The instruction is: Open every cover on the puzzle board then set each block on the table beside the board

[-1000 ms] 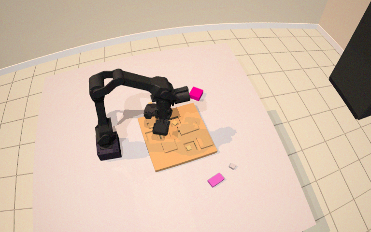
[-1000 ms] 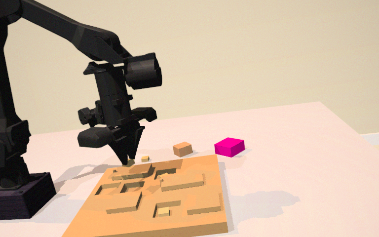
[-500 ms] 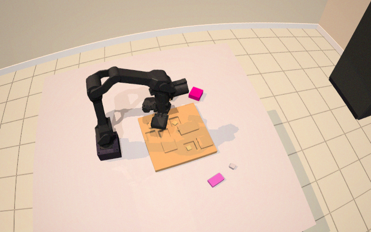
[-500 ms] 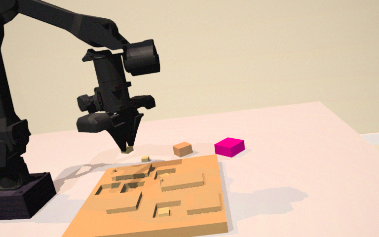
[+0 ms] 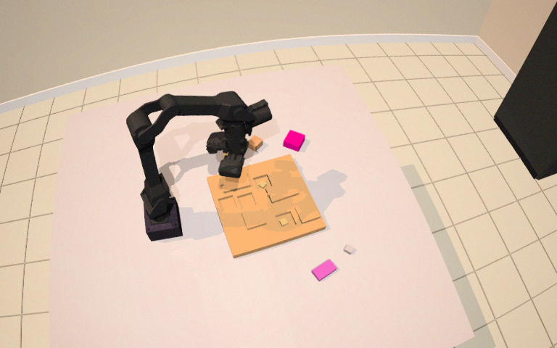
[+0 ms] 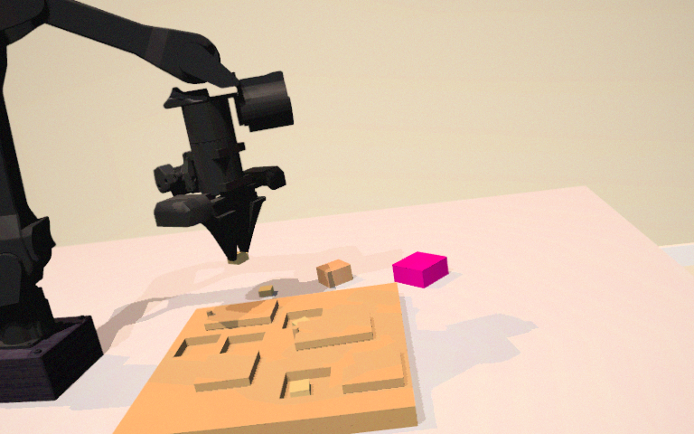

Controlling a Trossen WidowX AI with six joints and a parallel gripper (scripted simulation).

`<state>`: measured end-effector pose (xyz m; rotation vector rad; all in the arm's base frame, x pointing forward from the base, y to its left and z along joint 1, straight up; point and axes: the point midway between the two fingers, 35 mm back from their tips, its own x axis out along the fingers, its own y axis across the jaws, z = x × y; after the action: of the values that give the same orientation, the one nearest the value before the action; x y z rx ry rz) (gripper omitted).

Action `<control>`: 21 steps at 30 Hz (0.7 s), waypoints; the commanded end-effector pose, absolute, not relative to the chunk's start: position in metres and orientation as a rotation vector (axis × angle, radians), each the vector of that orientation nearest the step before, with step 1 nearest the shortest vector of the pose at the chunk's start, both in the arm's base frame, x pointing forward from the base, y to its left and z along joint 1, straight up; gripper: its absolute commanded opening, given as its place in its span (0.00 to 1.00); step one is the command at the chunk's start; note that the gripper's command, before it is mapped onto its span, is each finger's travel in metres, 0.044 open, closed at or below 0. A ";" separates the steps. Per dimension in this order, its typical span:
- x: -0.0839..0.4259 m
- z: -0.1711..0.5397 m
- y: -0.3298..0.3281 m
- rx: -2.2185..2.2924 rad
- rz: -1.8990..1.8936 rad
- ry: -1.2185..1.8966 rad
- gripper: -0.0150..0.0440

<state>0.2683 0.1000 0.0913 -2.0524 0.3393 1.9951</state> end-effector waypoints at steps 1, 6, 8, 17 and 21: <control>0.261 0.092 0.116 -2.050 1.994 0.345 0.39; 0.253 0.092 0.134 -2.048 1.994 0.343 0.39; 0.249 0.092 0.141 -2.047 1.995 0.343 0.39; 0.229 0.092 0.170 -2.044 1.996 0.340 0.39; 0.219 0.091 0.183 -2.043 1.997 0.339 0.39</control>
<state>0.2279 0.1733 0.0916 -2.0432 0.3308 1.9979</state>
